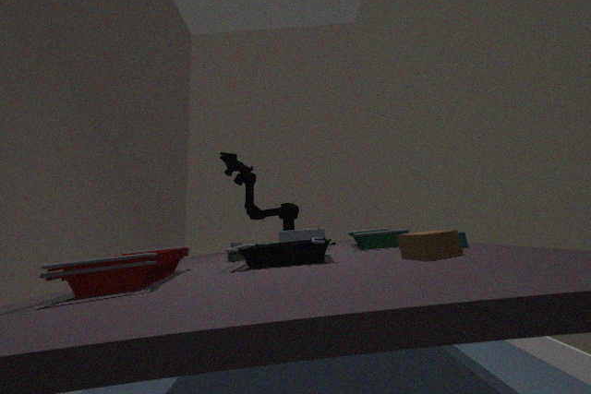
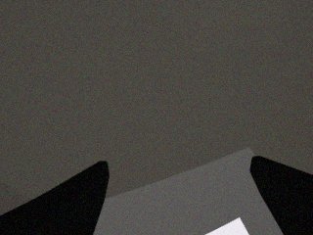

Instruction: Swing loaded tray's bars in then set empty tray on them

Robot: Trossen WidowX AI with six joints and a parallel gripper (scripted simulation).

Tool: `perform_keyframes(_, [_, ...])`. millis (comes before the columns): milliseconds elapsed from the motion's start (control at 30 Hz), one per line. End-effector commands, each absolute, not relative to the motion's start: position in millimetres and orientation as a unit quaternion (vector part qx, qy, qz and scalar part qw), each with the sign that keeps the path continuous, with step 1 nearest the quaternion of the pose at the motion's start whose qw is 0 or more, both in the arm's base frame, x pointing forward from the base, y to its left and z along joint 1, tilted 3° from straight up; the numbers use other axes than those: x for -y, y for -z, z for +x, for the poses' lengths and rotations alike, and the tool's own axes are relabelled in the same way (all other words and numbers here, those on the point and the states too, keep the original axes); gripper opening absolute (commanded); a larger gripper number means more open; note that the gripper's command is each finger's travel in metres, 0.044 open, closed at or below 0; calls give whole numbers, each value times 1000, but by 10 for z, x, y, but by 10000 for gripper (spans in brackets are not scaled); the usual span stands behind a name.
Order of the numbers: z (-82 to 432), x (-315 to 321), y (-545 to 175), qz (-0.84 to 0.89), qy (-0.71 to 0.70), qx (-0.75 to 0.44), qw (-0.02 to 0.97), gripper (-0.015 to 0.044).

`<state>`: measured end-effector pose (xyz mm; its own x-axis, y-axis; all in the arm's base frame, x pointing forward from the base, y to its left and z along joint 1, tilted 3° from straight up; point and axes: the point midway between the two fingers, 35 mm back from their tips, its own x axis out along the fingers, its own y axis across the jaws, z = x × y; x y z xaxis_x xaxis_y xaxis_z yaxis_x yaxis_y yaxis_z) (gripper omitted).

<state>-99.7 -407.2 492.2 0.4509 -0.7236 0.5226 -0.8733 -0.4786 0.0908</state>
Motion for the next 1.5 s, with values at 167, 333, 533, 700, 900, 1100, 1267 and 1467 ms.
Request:
perform_keyframes(167, [-997,4072,-4922,833,-212,479,176,243])
perform_keyframes(333, [-1030,3921,-5076,821,-212,486,211,111])
perform_keyframes(533, [-1062,3224,-5666,759,-206,509,351,83])
perform_keyframes(700, [-878,2596,-6085,699,-189,506,468,83])
perform_keyframes(900, [-470,1793,-6463,616,-170,485,597,83])
perform_keyframes(1100, [65,1060,-6653,534,-157,445,702,83])
perform_keyframes(1267, [616,510,-6664,447,-125,401,790,83])
perform_keyframes(1467, [1407,-33,-6475,337,-83,325,879,83])
